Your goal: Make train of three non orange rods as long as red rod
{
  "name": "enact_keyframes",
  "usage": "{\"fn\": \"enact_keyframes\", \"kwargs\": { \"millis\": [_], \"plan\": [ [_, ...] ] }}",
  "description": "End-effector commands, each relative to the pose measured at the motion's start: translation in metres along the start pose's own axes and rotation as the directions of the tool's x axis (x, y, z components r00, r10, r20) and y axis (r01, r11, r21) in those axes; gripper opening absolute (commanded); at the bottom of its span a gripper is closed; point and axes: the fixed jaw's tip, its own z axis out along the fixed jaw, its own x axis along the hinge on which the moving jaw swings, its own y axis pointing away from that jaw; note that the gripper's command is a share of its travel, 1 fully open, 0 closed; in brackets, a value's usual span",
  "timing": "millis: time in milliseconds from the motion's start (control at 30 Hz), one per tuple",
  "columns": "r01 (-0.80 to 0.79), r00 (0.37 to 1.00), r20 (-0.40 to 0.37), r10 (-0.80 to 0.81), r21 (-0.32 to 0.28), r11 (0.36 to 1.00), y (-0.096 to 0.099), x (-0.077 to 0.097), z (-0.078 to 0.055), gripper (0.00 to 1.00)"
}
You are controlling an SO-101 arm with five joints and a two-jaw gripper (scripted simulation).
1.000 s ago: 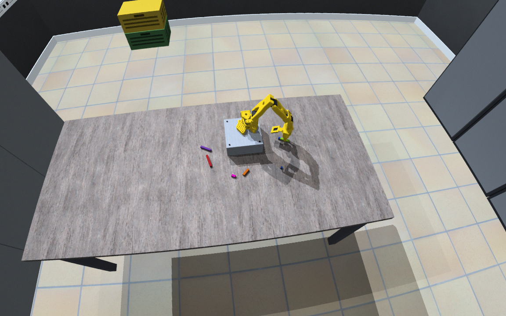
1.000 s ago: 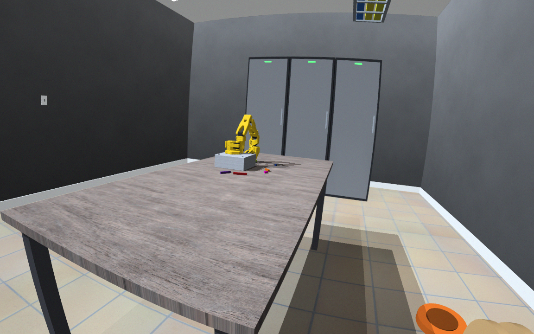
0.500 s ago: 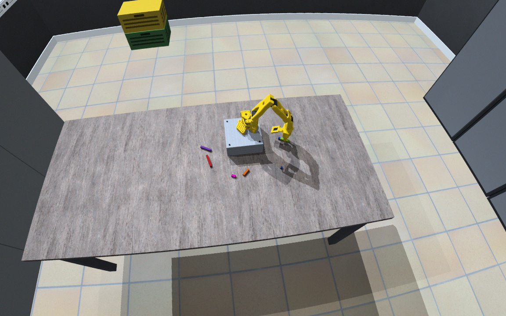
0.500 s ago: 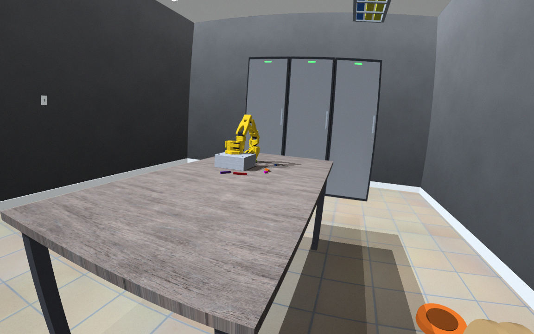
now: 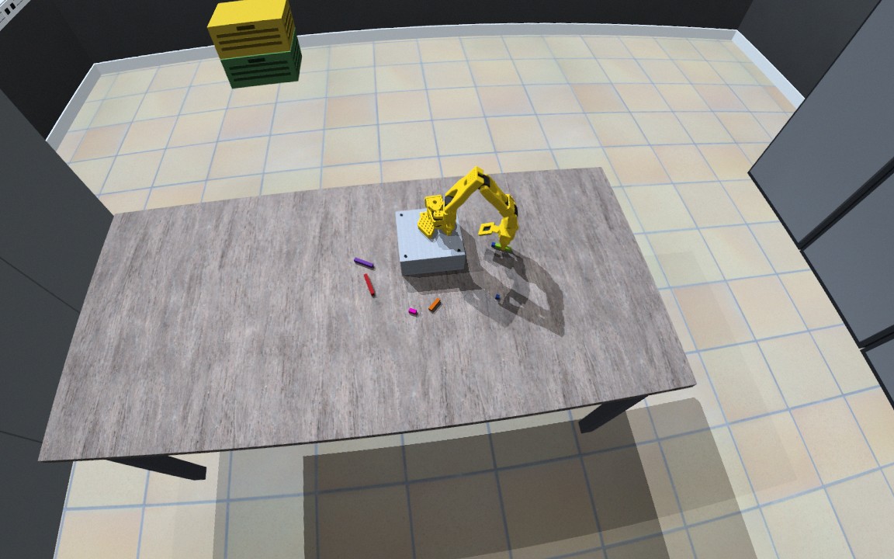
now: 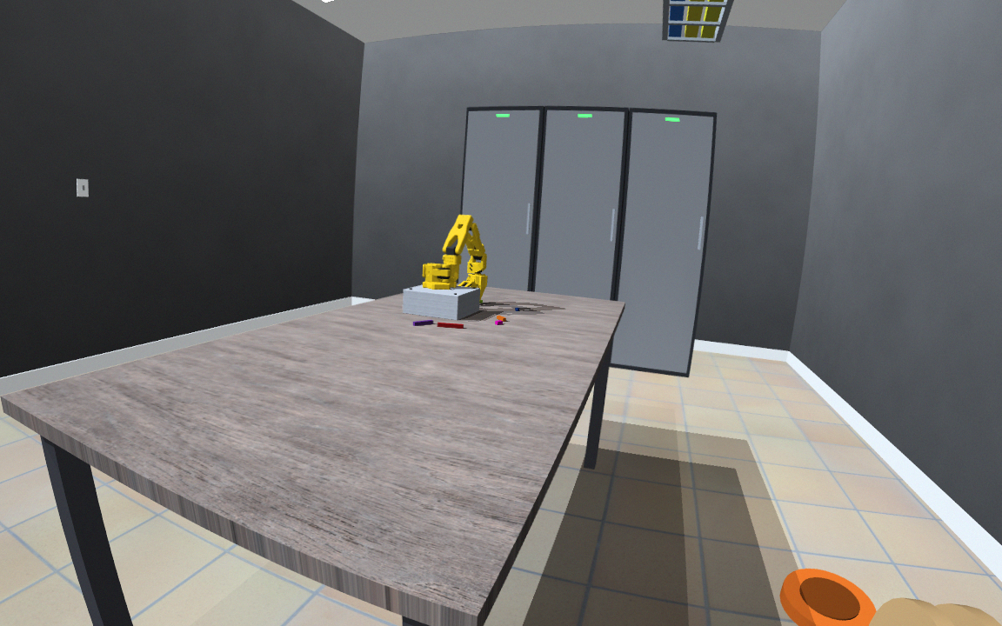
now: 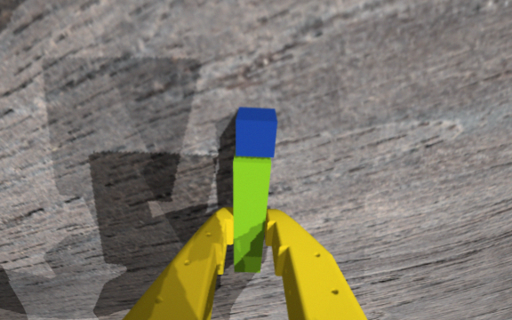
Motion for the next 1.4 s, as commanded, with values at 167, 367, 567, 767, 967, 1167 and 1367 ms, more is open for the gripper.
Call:
{"fn": "enact_keyframes", "kwargs": {
  "millis": [167,367,567,767,967,1167,1367],
  "plan": [
    [0.006,1.000,-0.001,-0.006,0.002,1.000,-0.0023,-0.0019,0.0006,0.00],
    [0.008,1.000,-0.009,-0.008,0.004,1.000,-0.0031,-0.0005,-0.0007,0.00],
    [0.008,1.000,-0.009,-0.008,0.004,1.000,-0.0031,-0.0005,-0.0007,0.00],
    [0.008,1.000,-0.009,-0.008,0.004,1.000,-0.0031,-0.0005,-0.0007,0.00],
    [0.008,1.000,-0.009,-0.008,0.004,1.000,-0.0031,-0.0005,-0.0007,0.01],
    [0.008,1.000,-0.009,-0.008,0.004,1.000,-0.0031,-0.0005,-0.0007,0.05],
    [0.008,1.000,-0.009,-0.008,0.004,1.000,-0.0031,-0.0005,-0.0007,0.06]
  ]
}}
